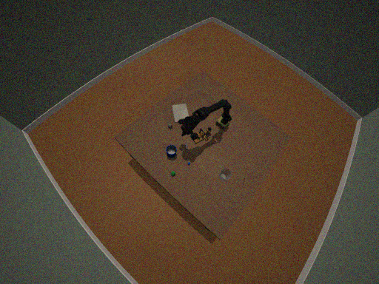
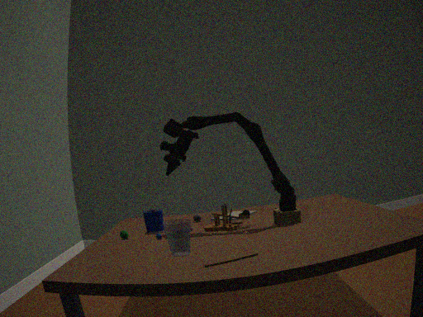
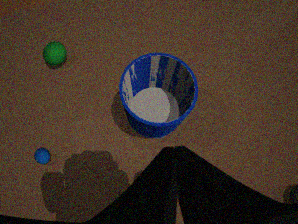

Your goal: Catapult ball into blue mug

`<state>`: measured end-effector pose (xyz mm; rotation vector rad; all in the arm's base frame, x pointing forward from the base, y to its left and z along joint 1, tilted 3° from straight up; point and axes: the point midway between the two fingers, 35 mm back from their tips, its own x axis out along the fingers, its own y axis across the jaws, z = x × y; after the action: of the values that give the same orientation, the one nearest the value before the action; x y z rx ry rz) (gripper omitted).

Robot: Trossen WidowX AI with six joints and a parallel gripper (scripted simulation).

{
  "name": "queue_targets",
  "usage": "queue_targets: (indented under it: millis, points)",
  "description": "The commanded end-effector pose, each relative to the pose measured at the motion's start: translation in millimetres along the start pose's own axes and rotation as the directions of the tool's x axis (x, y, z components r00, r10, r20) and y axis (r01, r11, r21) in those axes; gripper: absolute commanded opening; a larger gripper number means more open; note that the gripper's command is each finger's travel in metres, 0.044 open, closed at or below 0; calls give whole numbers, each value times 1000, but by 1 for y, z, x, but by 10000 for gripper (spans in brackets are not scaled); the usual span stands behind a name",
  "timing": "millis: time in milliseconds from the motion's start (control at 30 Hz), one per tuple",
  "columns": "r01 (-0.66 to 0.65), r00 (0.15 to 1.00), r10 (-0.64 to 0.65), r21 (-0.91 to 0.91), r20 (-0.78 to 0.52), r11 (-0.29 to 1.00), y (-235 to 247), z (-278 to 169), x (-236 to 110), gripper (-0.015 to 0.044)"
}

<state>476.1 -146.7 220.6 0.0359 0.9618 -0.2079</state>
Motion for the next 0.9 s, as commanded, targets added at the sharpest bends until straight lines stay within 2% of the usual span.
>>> queue_targets:
  millis: [0, 433, 867]
  points:
    - [-5, 998, 1, -71, -66, 997, 18, -18, 5, 0]
    - [-61, 951, -52, -349, -304, 935, 72, -94, 9, 0]
    - [-185, 857, -175, -607, -484, 772, 105, -171, -5, 0]
